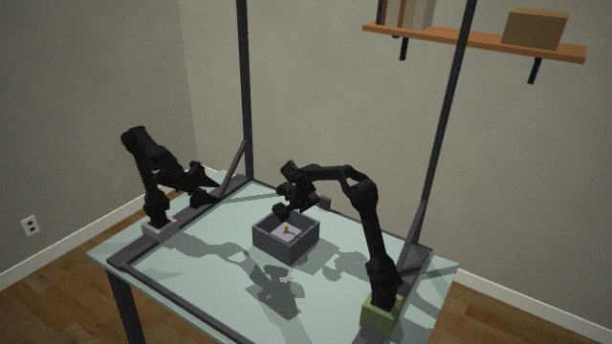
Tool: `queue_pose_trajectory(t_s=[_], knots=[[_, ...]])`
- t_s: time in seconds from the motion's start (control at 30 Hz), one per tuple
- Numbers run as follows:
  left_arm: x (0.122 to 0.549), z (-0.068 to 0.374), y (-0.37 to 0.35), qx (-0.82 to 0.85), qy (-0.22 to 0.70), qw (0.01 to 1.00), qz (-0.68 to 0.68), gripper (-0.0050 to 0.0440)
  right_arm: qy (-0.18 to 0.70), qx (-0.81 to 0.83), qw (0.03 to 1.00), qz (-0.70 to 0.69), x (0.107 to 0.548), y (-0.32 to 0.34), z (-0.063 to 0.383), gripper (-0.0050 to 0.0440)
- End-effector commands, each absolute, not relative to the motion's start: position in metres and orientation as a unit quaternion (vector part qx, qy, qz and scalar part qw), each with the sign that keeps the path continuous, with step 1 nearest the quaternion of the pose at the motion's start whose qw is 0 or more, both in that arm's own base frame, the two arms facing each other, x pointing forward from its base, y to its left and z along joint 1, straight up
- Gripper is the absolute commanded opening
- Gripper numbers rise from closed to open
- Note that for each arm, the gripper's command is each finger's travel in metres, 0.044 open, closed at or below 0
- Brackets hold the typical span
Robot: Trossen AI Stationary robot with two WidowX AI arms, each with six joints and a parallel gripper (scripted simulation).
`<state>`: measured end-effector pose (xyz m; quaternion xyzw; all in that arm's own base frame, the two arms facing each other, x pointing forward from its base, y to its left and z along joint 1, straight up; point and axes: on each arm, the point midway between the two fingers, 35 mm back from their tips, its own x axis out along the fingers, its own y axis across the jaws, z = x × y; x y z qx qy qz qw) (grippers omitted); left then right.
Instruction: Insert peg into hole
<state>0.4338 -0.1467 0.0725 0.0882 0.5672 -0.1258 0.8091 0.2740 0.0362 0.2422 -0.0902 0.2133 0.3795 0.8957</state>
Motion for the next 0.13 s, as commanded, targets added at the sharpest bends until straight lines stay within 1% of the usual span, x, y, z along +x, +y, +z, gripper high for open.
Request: queue_pose_trajectory(t_s=[0.0,0.1], knots=[[0.4373,0.0874,-0.1481,0.085,0.552,0.819,-0.127,0.044,0.207,-0.095,0.897,0.379,0.2742,0.0359,0.2474,0.044],[0.4373,0.0874,-0.1481,0.085,0.552,0.819,-0.127,0.044,0.207,-0.095,0.897,0.379,0.2742,0.0359,0.2474,0.044]])
